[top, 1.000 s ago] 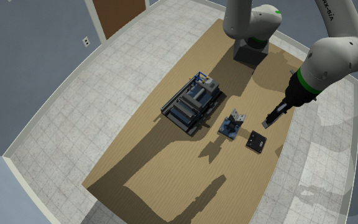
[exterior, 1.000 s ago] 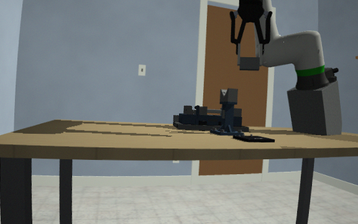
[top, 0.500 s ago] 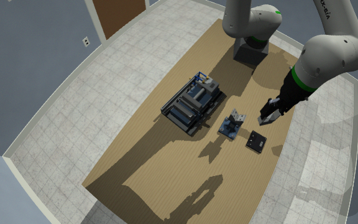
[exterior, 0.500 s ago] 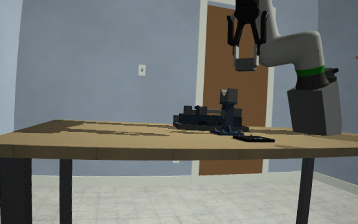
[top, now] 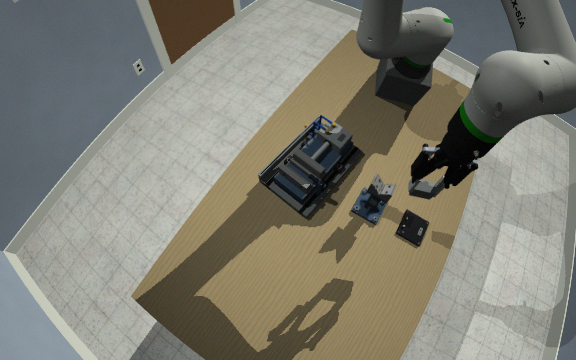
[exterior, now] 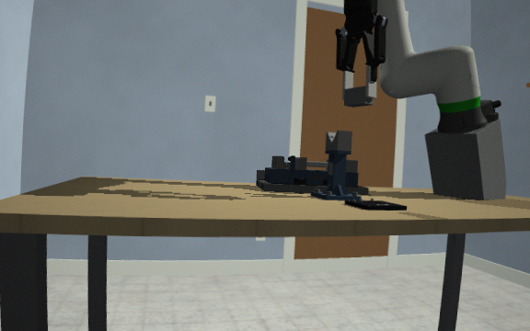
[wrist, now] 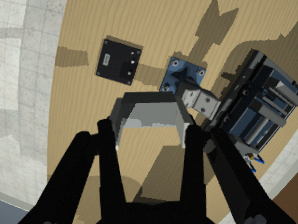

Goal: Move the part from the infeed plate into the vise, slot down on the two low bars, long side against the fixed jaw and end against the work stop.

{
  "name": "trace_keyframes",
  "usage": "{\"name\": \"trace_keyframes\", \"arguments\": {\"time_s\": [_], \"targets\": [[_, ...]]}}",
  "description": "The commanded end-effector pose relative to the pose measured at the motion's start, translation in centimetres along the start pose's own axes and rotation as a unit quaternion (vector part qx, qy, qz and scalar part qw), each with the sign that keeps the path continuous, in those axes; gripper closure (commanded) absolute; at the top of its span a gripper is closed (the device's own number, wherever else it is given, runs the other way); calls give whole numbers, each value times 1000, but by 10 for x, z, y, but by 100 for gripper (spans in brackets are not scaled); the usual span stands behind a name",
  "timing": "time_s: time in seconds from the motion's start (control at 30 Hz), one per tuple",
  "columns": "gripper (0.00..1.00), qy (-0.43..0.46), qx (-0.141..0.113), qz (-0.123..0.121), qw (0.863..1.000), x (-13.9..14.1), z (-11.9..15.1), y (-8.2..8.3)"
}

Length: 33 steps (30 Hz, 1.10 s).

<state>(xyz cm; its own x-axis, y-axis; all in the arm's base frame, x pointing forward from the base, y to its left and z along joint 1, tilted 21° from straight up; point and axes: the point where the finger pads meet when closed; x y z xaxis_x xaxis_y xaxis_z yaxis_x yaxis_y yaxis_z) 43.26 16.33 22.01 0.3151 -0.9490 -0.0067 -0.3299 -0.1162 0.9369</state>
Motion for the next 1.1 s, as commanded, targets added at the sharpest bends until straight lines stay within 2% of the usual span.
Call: {"name": "trace_keyframes", "arguments": {"time_s": [0.0, 0.3, 0.47, 0.6, 0.9, 0.93, 1.07], "targets": [[100, -70, 3, 4, 998, 6, 1, 0], [100, -187, 3, 4, 982, 17, 4, 0], [100, -269, 3, 4, 963, 24, 6, 0], [100, -285, 3, 4, 958, 26, 6, 0], [100, -422, 4, 3, 907, 39, 10, 1], [100, -422, 4, 3, 906, 39, 10, 1], [100, -478, 5, 2, 879, 44, 12, 1]]}}
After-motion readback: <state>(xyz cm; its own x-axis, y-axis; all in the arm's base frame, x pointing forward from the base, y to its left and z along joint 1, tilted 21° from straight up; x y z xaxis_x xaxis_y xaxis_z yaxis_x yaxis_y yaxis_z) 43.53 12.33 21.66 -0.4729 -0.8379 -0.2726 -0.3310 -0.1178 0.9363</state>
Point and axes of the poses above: the point where the finger pads meet when closed, its own y axis back along the fingers, its own x axis across the jaws, z = x × y, and after that the axes turned 1 degree about -y, right-handed
